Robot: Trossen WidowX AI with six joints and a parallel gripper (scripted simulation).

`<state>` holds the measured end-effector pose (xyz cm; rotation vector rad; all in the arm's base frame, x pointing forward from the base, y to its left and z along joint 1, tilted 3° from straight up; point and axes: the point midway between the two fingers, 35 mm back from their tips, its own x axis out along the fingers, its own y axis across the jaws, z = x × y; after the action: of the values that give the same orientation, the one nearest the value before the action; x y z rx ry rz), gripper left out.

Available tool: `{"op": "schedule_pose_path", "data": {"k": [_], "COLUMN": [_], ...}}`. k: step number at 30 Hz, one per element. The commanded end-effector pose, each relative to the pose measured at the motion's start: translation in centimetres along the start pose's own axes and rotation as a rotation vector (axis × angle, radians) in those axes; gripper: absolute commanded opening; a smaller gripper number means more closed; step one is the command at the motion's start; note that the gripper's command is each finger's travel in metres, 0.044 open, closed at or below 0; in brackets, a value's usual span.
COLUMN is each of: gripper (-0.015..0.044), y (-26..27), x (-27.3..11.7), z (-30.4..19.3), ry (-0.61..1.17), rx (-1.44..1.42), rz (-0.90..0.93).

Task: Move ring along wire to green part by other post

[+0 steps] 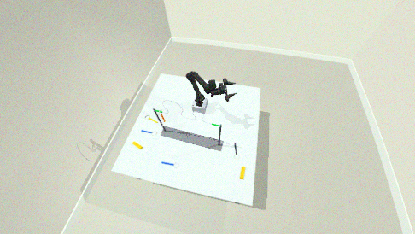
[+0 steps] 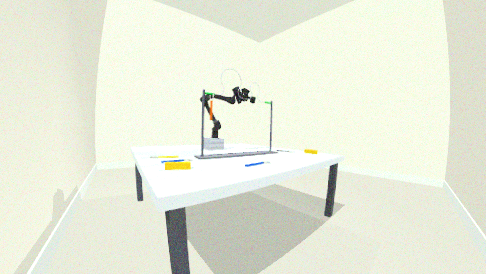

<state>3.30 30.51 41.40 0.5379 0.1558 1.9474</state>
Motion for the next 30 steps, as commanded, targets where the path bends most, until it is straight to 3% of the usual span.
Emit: {"op": "schedule_pose_path", "data": {"k": [1,9,19,30], "gripper": [0.0374,0.0164,0.0160,0.0160], "y": [-0.2,-7.6,-16.2,-22.3], "x": [0.0,-3.2,-10.5,-21.5], "z": [0.0,0.3,0.9,1.1], "ry": [0.000,-0.020,-0.044,-0.071], "rx": [-0.002,-0.083,-0.177,-0.257], "rz": [-0.004,-0.183,-0.429,-0.700]}}
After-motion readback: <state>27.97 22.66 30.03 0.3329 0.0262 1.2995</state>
